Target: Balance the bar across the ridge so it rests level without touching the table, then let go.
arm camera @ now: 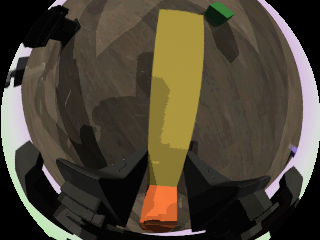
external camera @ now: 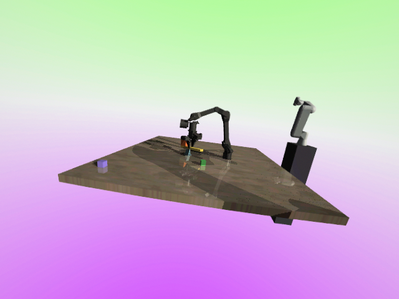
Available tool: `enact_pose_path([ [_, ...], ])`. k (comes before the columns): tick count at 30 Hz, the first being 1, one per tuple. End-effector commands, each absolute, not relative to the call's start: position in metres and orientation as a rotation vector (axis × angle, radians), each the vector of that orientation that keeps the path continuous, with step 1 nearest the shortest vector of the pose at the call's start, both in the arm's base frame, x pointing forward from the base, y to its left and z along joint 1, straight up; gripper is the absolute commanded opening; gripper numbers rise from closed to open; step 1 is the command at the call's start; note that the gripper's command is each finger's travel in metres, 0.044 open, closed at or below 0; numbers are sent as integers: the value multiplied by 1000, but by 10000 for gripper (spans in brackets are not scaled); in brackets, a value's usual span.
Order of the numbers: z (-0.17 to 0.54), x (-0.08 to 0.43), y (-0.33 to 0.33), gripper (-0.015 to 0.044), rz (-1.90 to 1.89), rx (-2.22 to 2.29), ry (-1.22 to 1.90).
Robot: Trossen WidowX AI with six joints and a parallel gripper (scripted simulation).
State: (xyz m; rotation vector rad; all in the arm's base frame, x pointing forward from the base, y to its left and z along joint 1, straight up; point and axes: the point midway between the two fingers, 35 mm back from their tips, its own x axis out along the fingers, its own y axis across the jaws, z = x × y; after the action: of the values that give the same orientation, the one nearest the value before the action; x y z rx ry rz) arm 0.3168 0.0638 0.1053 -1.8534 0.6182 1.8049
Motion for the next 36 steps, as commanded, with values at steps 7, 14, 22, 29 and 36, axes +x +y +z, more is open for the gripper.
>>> enact_pose_path([
  [7,104,317,63,0,1806,-1858,618],
  [14,103,317,63,0,1806,-1858,618],
  [22,102,317,64,0,1806,-1858,618],
  [29,102,316,64,0,1806,-1858,618],
  [36,101,316,64,0,1806,-1858,618],
])
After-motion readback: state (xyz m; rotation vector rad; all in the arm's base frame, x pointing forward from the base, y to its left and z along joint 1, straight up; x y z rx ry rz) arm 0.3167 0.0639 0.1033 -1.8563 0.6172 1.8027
